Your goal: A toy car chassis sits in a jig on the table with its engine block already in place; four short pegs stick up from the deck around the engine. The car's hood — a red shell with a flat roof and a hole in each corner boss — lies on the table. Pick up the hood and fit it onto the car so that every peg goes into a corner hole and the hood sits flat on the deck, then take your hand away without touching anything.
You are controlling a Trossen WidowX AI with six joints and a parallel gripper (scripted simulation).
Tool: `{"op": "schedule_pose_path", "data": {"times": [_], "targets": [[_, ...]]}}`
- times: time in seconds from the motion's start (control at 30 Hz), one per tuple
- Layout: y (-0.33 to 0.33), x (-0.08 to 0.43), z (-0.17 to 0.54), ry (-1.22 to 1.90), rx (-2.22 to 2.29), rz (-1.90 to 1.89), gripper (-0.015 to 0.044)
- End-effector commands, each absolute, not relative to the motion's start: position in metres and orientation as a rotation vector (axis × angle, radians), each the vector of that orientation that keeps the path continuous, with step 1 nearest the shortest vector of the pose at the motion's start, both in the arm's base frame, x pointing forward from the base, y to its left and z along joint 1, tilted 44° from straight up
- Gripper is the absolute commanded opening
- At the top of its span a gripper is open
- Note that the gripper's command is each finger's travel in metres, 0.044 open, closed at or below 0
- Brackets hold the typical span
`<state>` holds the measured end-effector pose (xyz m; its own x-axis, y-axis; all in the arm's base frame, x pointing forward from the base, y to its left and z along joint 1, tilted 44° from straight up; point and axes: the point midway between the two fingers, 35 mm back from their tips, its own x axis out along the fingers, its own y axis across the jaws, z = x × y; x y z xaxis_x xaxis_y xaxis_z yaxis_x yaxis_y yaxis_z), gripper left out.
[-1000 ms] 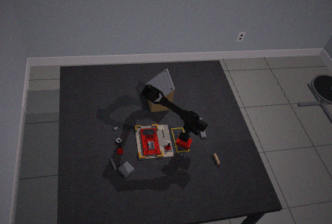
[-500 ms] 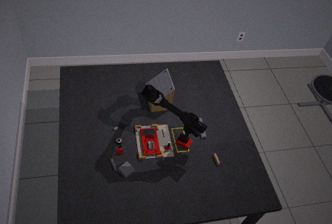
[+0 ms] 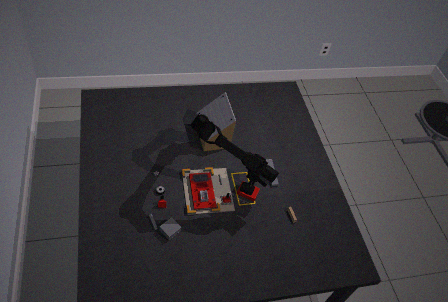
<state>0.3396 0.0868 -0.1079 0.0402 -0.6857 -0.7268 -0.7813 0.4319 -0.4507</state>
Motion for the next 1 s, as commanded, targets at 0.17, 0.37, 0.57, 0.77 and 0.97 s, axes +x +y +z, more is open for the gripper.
{"op": "schedule_pose_path", "data": {"times": [0.17, 0.37, 0.57, 0.77, 0.97], "targets": [[0.079, 0.339, -0.115, 1.684, -1.301, 0.121, 0.0440], [0.075, 0.339, -0.118, 1.684, -1.301, 0.121, 0.0440], [0.071, 0.339, -0.122, 1.684, -1.301, 0.120, 0.0440], [0.069, 0.339, -0.124, 1.685, -1.301, 0.120, 0.0440], [0.068, 0.339, -0.126, 1.685, -1.302, 0.120, 0.0440]]}}
